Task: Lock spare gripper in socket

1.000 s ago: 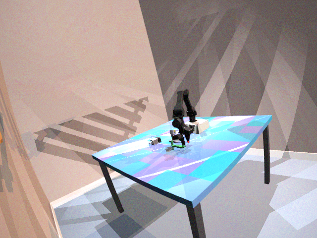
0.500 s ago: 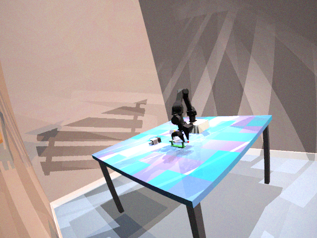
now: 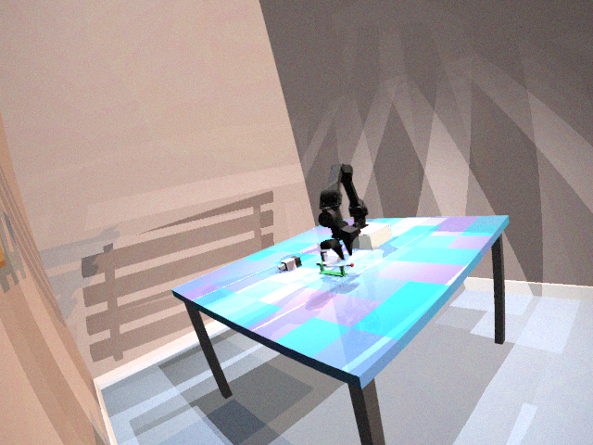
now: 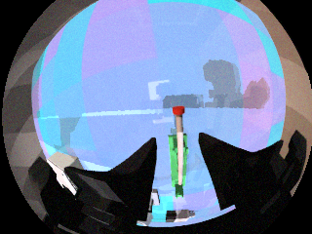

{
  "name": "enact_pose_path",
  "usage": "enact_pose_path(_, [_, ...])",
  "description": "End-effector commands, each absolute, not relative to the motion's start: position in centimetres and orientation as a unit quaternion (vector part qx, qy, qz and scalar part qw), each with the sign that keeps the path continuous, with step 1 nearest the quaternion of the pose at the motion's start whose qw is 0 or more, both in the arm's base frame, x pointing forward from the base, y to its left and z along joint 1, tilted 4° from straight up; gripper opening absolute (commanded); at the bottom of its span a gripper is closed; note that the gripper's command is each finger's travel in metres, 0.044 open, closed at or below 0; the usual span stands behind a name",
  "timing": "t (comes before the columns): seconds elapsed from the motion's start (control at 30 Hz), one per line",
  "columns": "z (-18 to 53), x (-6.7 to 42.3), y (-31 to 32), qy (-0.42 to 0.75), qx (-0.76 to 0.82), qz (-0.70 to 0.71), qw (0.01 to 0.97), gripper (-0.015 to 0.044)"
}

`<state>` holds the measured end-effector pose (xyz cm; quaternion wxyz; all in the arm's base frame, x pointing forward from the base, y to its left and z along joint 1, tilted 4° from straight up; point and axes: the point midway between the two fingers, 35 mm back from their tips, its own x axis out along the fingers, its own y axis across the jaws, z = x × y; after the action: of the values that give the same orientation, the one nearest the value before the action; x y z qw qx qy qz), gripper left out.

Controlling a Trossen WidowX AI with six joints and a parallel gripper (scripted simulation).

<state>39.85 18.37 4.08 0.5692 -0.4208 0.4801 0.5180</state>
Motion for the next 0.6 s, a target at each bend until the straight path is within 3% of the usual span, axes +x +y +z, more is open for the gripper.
enact_pose_path(0.0, [5.1,39.8,18.3,0.48,-0.421,0.518,0.569,0.02])
enact_pose_path(0.13, [5.8,39.8,18.2,0.481,-0.42,0.518,0.569,0.02])
enact_pose_path(0.3, [5.0,39.8,18.3,0.482,-0.42,0.518,0.568,0.0331])
enact_pose_path(0.5, [9.9,39.8,12.5,0.471,-0.43,0.518,0.57,0.018])
enact_pose_path(0.57, [10.6,39.7,11.6,0.469,-0.431,0.518,0.57,0.018])
